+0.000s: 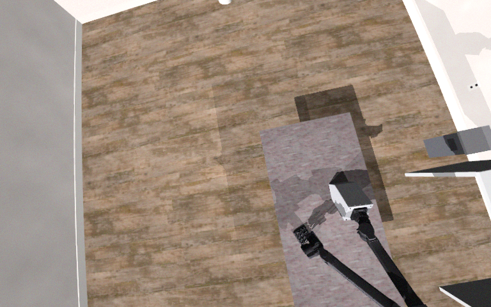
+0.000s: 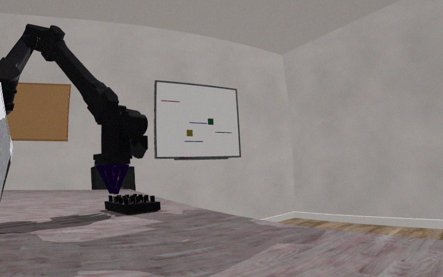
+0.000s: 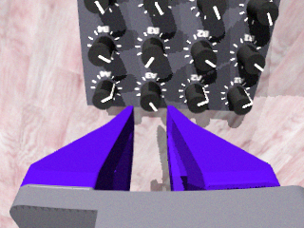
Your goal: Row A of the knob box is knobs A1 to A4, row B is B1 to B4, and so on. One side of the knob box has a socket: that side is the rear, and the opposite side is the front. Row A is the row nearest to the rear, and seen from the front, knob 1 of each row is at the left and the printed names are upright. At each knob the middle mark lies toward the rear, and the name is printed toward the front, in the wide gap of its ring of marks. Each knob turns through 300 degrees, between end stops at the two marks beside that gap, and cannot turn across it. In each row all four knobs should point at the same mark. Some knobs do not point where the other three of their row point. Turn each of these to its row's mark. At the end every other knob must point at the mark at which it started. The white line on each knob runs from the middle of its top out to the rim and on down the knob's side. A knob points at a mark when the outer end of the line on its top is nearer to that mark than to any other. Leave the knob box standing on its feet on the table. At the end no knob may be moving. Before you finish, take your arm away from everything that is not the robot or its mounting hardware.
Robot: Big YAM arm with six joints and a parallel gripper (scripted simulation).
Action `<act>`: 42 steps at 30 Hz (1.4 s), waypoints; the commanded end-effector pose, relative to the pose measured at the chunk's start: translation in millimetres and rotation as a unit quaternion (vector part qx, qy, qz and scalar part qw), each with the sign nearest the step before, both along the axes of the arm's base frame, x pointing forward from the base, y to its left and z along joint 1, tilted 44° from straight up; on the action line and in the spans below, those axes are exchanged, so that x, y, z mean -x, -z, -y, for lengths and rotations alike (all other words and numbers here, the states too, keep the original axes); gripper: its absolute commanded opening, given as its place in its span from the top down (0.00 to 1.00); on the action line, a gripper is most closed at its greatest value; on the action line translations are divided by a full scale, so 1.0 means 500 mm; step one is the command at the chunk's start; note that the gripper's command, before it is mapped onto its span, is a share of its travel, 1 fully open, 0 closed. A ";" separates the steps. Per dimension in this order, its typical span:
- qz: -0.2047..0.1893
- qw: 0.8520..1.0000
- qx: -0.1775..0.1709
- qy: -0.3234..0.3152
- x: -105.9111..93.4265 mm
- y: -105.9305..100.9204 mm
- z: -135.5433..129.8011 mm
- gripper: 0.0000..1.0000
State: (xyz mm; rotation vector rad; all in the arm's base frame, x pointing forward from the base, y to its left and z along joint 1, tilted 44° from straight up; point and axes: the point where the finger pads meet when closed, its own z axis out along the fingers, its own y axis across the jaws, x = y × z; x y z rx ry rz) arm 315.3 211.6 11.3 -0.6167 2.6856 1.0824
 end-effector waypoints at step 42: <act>0.004 1.000 -0.001 -0.001 -0.008 0.005 -0.017 0.81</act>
